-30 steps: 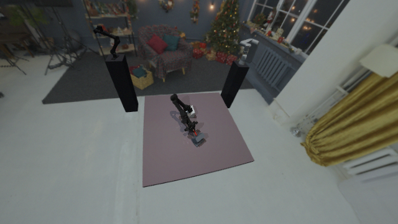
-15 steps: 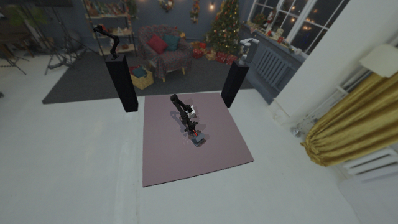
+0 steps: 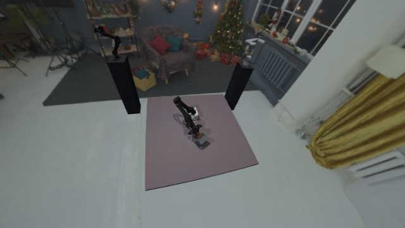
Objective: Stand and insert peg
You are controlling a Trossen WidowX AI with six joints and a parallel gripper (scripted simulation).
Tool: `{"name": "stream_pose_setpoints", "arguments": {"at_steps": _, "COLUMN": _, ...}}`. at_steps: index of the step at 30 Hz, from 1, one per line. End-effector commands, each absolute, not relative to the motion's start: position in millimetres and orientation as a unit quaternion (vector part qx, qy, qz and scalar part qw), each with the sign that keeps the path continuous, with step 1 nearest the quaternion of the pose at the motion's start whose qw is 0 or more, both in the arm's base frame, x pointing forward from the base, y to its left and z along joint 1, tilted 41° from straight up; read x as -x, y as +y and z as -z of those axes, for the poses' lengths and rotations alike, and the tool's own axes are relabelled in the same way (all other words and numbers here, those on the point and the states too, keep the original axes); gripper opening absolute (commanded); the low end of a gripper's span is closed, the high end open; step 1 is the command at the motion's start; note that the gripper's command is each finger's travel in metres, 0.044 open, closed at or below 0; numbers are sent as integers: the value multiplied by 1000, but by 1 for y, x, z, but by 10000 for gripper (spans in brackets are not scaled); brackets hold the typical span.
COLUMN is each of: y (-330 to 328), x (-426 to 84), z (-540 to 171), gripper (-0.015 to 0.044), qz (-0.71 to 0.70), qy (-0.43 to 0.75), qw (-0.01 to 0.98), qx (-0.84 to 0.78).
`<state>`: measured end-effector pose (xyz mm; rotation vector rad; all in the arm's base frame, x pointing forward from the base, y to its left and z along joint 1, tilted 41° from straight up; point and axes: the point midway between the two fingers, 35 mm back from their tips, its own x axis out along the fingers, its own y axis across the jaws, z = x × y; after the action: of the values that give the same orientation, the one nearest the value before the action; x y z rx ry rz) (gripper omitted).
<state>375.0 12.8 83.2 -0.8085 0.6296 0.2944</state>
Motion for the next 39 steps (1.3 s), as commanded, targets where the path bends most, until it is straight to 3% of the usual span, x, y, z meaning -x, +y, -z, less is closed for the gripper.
{"name": "stream_pose_setpoints", "arguments": {"at_steps": 1, "y": 13, "x": -378, "z": -81, "gripper": 0, "qz": -139, "qy": 300, "qw": 862, "qx": 385}}
{"name": "stream_pose_setpoints", "arguments": {"at_steps": 39, "y": 13, "x": -389, "z": -72, "gripper": 0, "qz": -140, "qy": 301, "qw": 861, "qx": 385}}
